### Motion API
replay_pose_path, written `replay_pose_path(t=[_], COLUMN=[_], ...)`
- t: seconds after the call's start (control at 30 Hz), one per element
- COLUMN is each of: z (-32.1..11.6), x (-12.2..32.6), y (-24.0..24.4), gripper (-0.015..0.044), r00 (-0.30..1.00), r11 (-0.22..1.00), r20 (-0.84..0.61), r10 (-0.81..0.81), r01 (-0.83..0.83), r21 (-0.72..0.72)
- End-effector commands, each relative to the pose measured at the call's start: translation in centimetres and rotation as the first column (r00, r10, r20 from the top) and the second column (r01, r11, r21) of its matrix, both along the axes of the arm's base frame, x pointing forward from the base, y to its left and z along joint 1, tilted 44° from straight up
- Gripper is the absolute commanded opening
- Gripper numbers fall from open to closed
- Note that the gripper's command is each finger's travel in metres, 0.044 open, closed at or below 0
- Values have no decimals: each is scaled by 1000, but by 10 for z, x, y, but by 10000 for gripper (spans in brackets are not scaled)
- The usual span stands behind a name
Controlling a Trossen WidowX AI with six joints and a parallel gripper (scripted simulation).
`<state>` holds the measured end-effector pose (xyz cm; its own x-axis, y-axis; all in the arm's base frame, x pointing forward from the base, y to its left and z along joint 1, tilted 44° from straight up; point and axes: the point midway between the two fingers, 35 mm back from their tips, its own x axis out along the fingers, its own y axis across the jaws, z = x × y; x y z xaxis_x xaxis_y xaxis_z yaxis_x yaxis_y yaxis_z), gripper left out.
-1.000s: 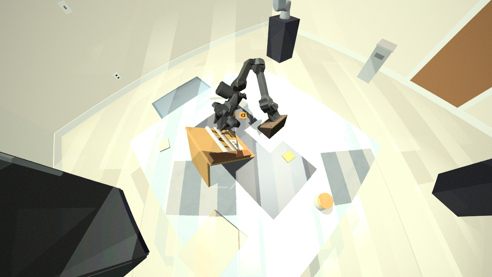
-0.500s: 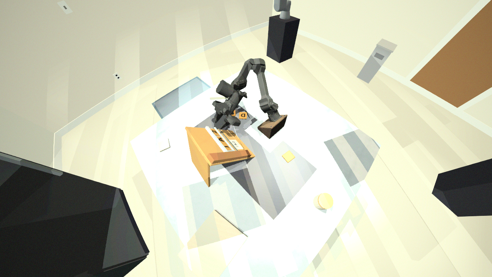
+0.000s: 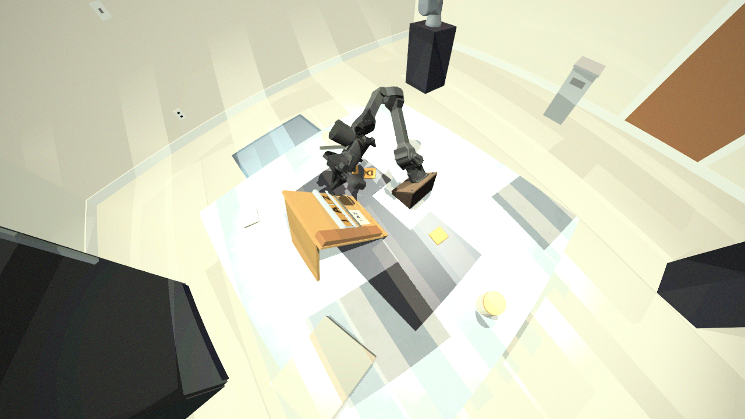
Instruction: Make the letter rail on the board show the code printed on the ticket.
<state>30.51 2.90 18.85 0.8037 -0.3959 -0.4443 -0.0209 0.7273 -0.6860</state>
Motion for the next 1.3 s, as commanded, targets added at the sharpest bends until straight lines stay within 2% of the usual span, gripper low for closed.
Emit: replay_pose_path(t=[0.0,0.07,0.3,0.63,0.73,1.27], z=[0,1,8,27,30,27], x=[0,2,20,29,29,32], y=[0,0,-6,-21,-23,-24], gripper=[0,0,0,0,0,0], r00=[1000,1000,962,801,768,769], r11=[1000,1000,986,906,888,888], r20=[0,-20,-222,-437,-457,-457], r10=[0,-13,-162,-411,-448,-448], r01=[0,13,166,411,443,443], r21=[0,2,0,-99,-124,-124])
